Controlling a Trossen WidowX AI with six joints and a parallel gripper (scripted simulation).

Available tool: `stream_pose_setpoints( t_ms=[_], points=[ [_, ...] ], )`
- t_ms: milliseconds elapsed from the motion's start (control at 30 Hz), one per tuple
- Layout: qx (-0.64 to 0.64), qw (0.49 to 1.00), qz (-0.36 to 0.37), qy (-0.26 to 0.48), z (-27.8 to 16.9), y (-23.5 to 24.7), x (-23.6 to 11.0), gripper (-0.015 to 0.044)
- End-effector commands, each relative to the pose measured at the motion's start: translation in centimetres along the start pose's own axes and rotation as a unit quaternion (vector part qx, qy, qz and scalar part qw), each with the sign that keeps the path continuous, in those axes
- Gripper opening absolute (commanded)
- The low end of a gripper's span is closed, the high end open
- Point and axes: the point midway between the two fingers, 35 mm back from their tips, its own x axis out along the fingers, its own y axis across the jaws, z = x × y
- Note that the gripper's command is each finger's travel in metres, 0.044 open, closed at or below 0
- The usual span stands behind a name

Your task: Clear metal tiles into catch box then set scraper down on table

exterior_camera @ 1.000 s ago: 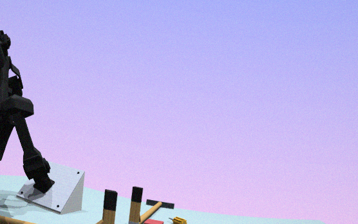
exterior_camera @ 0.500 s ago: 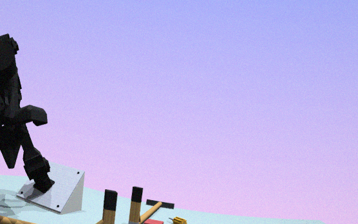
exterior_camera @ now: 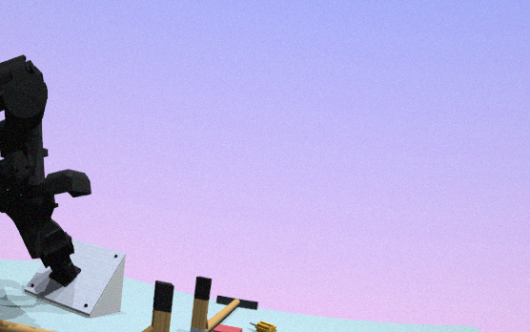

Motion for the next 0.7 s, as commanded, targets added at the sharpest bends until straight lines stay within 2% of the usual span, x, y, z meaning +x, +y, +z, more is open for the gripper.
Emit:
stream_pose_setpoints(
  t_ms=[0,667],
  points=[
    [-0.013,1.000,-0.009,0.009,-0.8,0.5,0.6,0.0000],
    [-0.079,0.996,-0.030,0.032,-3.5,2.7,2.0,0.0000]
  ],
)
